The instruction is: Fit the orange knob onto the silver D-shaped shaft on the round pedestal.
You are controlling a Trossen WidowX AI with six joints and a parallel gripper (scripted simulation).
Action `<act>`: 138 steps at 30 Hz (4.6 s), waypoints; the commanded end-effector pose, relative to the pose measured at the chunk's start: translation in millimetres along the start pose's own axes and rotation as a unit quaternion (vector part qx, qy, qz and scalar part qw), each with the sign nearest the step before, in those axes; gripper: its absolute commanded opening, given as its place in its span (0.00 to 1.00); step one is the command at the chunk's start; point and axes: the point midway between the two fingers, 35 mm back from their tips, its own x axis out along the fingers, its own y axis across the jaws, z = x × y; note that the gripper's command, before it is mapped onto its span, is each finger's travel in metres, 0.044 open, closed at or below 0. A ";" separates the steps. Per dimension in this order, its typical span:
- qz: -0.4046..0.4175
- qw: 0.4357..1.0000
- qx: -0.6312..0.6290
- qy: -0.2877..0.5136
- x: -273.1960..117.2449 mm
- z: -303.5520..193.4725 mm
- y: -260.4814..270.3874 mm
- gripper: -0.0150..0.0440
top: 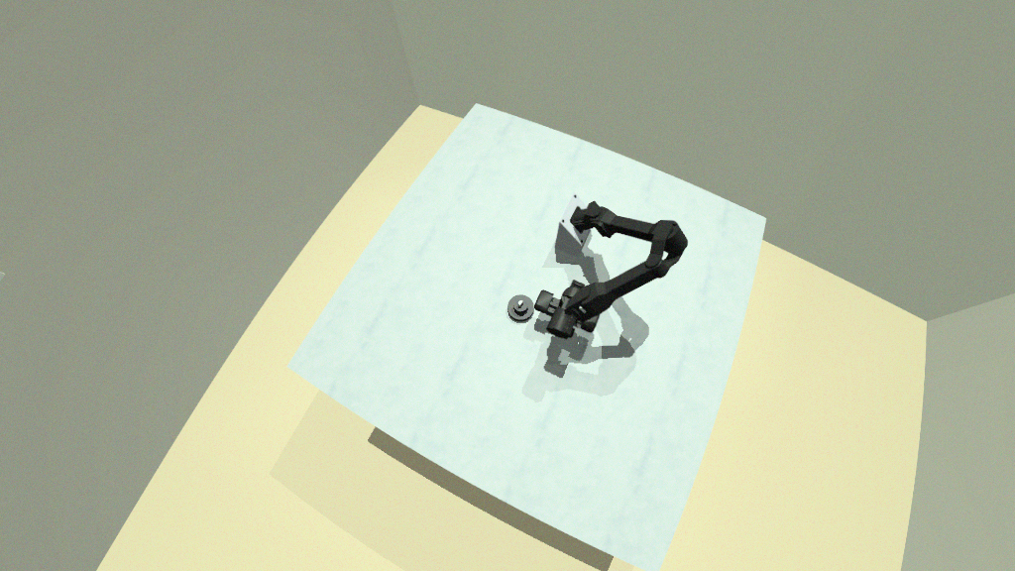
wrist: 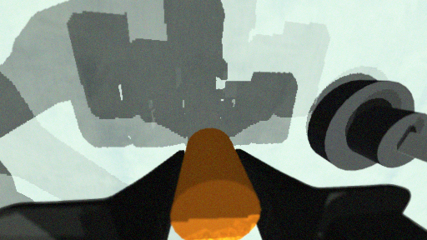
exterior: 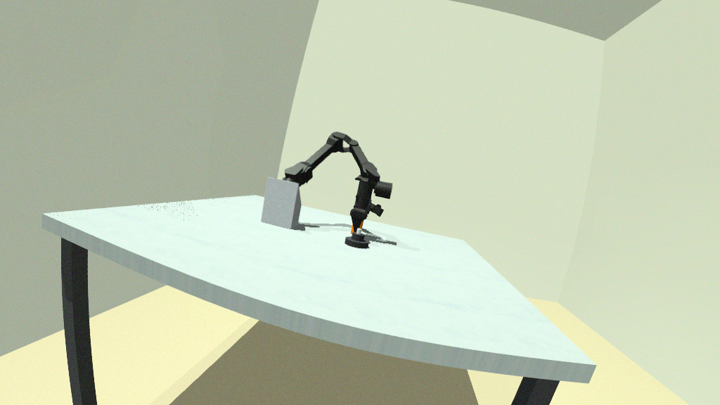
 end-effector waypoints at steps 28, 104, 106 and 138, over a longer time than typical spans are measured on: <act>-0.006 1.000 -0.004 -0.005 -95.2 10.4 -6.0 0.25; -0.004 1.000 -0.024 -0.006 -50.1 18.1 -141.9 0.25; -0.004 1.000 -0.025 -0.006 -52.0 18.3 -142.0 0.25; -0.004 1.000 -0.030 -0.006 -44.0 18.1 -140.1 0.25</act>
